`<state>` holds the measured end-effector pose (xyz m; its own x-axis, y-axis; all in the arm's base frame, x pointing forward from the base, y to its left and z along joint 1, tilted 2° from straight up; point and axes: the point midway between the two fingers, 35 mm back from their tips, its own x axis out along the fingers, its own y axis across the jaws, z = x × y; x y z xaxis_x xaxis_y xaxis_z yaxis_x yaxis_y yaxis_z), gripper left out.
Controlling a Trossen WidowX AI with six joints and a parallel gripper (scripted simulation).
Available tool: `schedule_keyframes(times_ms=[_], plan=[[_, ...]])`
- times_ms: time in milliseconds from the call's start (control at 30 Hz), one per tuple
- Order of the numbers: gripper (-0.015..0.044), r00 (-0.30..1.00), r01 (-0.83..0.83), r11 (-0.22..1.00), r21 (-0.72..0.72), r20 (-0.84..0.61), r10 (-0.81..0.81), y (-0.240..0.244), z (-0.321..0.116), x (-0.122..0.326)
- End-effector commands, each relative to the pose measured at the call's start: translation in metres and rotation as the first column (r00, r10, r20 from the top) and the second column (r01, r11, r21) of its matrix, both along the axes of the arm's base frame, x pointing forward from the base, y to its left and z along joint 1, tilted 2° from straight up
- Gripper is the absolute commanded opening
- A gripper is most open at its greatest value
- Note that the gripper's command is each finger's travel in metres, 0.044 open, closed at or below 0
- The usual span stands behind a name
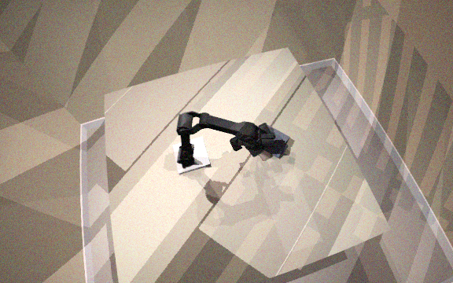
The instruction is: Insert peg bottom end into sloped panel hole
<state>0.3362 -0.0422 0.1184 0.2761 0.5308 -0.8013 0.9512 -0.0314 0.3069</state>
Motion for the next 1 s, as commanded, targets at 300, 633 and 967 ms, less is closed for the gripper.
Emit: schedule_keyframes(times_ms=[300, 633, 967], plan=[[0.0000, 0.993, 0.117, 0.991, 0.069, -0.016, -0.116, -0.016, 0.001, 0.000], [0.0000, 0.979, 0.203, 0.972, 0.121, -0.031, -0.201, -0.029, 0.002, 0.000], [0.0000, 0.958, 0.286, 0.943, 0.172, -0.050, -0.282, -0.042, 0.003, -0.001]])
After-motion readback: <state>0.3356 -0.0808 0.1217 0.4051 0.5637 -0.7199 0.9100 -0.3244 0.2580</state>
